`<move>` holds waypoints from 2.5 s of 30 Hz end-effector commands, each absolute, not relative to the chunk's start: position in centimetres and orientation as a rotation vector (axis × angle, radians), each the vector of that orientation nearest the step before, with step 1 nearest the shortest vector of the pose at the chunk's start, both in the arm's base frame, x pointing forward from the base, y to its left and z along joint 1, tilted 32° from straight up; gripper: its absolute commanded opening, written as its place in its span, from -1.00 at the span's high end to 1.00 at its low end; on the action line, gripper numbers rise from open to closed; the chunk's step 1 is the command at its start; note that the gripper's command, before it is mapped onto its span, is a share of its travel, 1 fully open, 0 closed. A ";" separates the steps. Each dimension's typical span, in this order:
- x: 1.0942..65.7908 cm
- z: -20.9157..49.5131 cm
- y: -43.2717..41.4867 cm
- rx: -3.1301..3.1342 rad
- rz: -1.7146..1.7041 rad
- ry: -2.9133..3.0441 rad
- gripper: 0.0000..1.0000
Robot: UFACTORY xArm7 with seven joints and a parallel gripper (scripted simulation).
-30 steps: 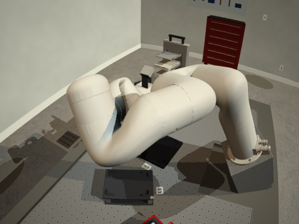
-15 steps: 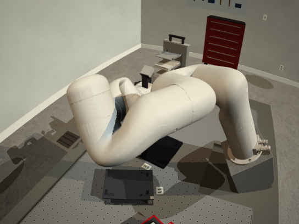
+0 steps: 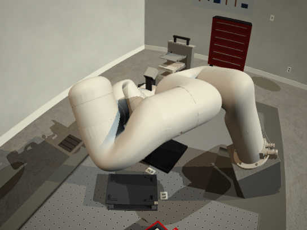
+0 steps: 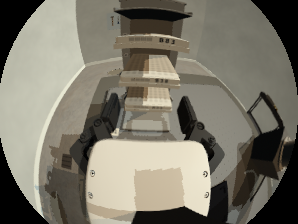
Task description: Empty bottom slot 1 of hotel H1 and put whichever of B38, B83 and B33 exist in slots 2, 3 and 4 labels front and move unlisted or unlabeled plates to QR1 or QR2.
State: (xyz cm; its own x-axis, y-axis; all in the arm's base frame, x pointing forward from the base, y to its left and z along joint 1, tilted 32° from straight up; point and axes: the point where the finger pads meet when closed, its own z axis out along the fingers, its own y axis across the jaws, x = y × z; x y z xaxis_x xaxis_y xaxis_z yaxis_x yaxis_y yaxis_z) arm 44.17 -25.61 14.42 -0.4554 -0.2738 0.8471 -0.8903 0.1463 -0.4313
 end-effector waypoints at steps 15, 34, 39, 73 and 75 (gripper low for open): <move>44.1 15.3 -23.5 1.109 1.322 -1.830 -1.00; 44.2 16.1 -20.8 1.109 1.321 -1.830 -1.00; 44.2 16.3 -20.2 1.109 1.321 -1.830 -1.00; 45.0 15.2 -19.0 1.109 1.321 -1.830 -1.00; 45.0 15.2 -19.0 1.109 1.321 -1.830 -1.00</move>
State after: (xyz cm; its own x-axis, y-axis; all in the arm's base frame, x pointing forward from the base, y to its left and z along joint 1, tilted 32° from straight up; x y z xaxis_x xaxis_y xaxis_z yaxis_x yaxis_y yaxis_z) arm 45.05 -18.93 15.05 -0.4554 -0.2737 0.8472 -0.8902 0.1465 -0.4313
